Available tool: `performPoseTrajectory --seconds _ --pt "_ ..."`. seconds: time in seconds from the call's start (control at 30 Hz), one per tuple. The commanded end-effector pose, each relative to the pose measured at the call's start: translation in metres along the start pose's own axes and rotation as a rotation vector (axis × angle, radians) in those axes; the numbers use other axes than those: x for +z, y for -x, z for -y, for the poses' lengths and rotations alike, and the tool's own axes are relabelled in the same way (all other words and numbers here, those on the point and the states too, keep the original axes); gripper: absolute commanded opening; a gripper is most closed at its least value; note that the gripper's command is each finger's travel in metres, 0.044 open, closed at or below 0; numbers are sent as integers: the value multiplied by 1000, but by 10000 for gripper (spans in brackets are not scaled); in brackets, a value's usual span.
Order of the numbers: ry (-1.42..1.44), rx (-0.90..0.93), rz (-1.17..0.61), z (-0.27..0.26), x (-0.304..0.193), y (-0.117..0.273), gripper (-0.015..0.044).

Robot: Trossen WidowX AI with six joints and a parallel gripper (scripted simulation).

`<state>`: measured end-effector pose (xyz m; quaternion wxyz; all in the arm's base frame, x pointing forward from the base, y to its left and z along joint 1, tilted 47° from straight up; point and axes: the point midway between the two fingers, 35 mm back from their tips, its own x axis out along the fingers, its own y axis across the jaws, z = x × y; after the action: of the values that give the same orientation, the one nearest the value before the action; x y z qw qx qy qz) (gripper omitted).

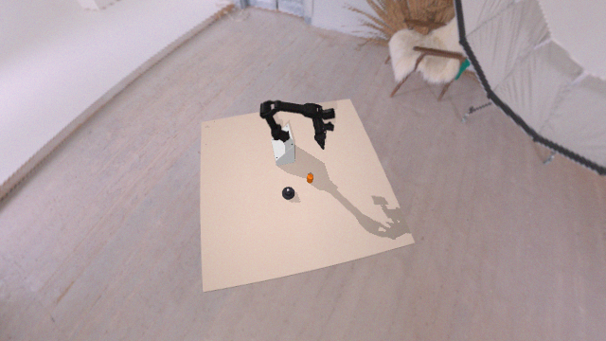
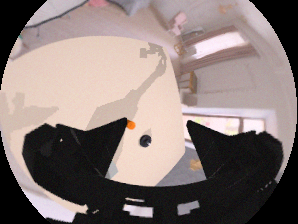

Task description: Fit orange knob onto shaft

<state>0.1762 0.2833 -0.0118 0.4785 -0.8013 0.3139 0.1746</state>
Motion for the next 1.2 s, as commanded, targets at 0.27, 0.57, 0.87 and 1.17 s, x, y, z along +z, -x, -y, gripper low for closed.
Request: performPoseTrajectory --seconds 0.27,0.57,0.87,1.17 --pt "-1324 190 -475 -13 -75 -115 440" --pt "-2016 57 -857 -33 -119 -158 440" --pt "-2086 30 -902 -37 -121 -162 440" --pt "-2086 28 -902 -57 -129 -186 440"
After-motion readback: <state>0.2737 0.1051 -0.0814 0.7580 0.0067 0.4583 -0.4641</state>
